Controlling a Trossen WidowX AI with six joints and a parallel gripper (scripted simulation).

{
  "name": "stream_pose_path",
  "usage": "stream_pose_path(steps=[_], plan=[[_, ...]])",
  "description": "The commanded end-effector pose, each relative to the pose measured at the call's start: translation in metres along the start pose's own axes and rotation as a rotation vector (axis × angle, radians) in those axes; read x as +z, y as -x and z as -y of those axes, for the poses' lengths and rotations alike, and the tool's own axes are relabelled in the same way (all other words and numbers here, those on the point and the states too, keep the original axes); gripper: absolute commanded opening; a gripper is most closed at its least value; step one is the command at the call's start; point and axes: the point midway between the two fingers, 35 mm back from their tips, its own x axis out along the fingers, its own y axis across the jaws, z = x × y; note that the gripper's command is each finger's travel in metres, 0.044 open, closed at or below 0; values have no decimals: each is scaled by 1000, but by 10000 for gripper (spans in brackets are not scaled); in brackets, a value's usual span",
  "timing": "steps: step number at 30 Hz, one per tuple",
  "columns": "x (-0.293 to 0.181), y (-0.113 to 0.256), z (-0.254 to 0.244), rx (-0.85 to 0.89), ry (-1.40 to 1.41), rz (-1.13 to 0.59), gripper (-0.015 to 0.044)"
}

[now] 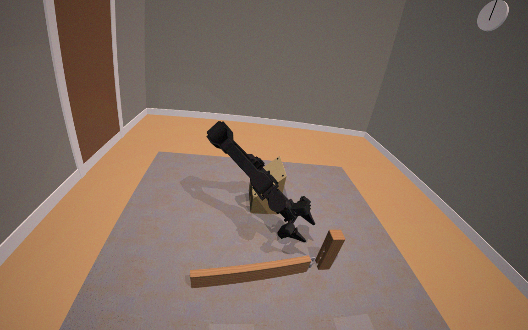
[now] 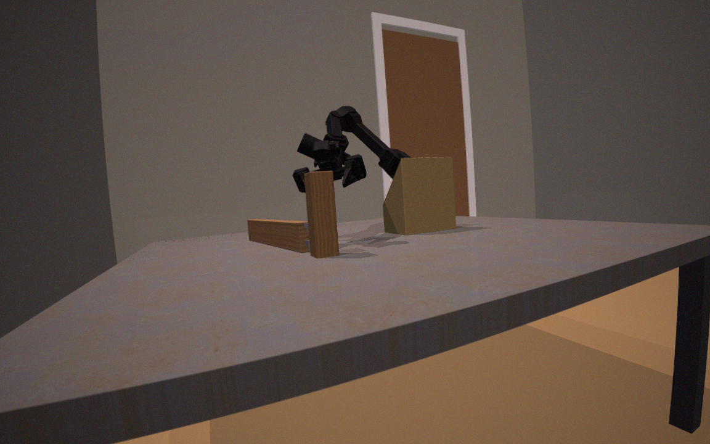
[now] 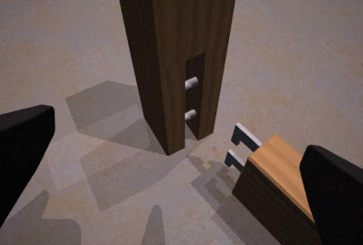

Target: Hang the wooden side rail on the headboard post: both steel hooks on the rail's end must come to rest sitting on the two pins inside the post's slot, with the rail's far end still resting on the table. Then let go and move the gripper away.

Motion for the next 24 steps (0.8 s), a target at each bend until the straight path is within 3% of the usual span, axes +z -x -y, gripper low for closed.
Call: stream_pose_path(steps=[1, 12, 24], plan=[[2, 1, 1, -3, 8, 9, 440], [2, 1, 2, -3, -2, 5, 440], [4, -18, 31, -68, -632, -257, 440]])
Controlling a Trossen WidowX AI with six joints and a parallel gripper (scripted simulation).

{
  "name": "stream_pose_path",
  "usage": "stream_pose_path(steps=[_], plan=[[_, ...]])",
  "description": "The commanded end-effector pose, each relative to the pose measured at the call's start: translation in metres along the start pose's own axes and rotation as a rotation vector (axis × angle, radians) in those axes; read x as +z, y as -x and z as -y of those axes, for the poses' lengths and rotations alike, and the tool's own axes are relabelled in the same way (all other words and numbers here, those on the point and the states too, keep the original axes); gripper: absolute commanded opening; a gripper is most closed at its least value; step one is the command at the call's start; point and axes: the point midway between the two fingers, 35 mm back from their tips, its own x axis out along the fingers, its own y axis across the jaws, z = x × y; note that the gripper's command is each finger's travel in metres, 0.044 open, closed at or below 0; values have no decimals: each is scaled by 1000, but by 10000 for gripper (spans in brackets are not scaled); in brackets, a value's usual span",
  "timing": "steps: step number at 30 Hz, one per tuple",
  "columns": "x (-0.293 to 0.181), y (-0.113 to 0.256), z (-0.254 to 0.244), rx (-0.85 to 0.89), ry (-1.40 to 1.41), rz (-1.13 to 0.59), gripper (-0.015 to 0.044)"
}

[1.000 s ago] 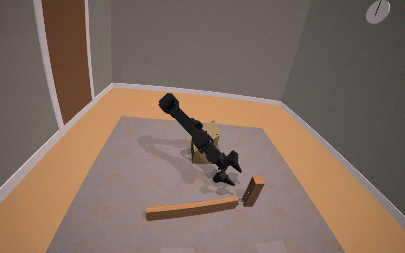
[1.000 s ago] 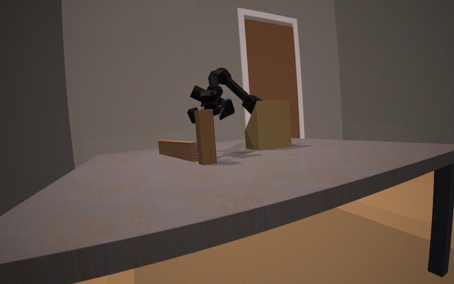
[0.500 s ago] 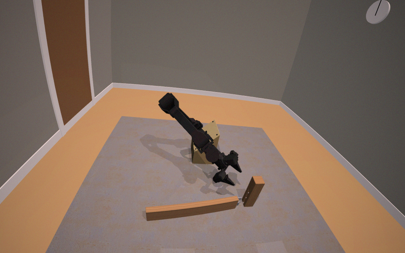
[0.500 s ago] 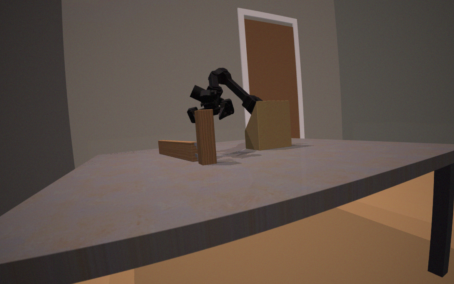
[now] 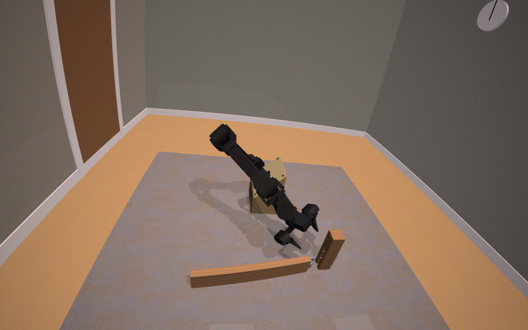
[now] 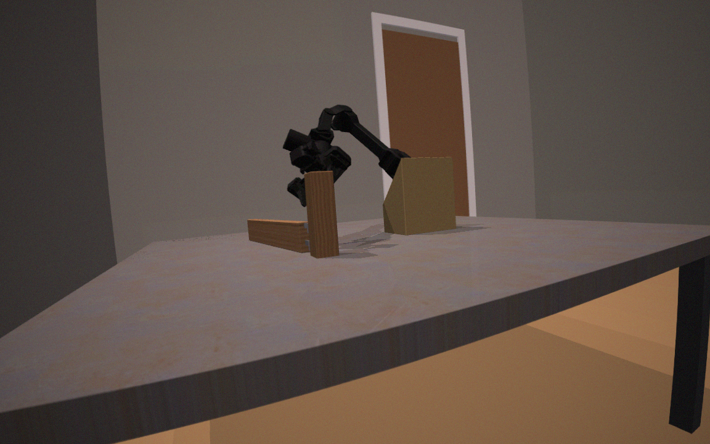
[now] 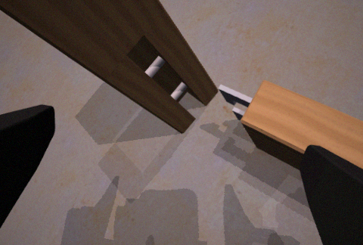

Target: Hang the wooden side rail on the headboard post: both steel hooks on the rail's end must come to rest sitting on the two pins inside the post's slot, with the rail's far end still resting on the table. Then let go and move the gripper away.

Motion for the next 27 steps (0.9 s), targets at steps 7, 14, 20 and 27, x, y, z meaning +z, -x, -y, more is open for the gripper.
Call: stream_pose_path(steps=[7, 14, 20, 27], plan=[[14, -8, 18, -160, -537, -182, 440], [23, -5, 32, -334, -883, -242, 440], [31, 2, 43, -512, -1158, -240, 440], [41, 15, 55, -733, -1447, -162, 440]])
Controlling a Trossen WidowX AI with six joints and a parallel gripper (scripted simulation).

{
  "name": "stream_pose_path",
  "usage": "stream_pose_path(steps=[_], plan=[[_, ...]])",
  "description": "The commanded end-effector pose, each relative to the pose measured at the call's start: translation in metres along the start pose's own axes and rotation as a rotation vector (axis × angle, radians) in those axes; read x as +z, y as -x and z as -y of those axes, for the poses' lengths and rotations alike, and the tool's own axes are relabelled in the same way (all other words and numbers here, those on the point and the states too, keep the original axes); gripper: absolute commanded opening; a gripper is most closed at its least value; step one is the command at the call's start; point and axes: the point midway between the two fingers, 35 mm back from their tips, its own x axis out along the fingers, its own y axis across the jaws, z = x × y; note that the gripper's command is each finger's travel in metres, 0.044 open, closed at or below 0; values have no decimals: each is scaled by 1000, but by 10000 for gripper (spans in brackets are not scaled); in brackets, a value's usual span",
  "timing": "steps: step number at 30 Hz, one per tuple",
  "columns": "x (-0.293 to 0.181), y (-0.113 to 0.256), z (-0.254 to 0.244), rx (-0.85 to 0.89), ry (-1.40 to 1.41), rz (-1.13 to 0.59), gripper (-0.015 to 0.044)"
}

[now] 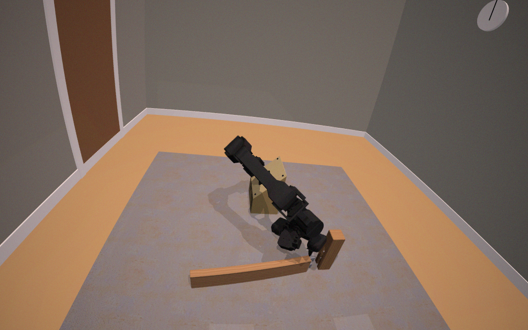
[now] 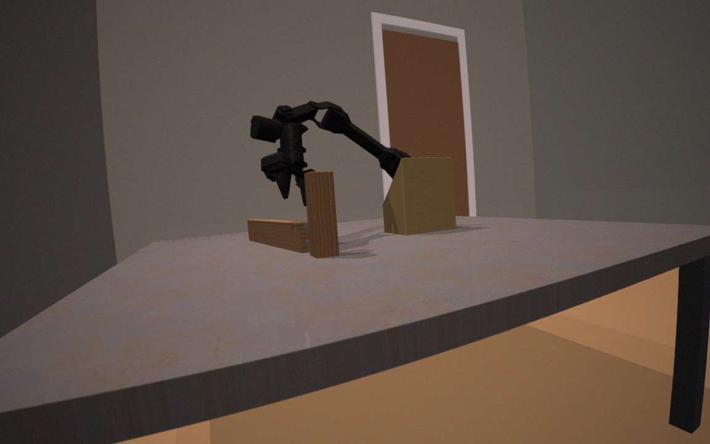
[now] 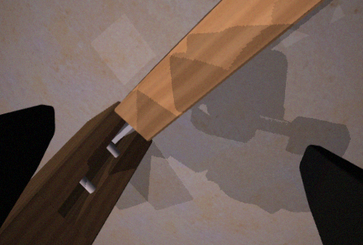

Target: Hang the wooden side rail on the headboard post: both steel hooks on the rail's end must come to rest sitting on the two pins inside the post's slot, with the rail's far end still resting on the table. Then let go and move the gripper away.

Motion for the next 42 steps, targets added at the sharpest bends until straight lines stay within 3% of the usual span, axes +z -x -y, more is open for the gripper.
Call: stream_pose_path(steps=[1, 8, 17, 23, 42], plan=[[12, 11, -1, -113, -301, 91, 440], [27, 26, 1, -181, -588, 218, 440], [28, 26, 1, -182, -596, 222, 440], [33, -6, 9, -183, -596, 223, 440], [39, -35, 15, -183, -596, 224, 440]])
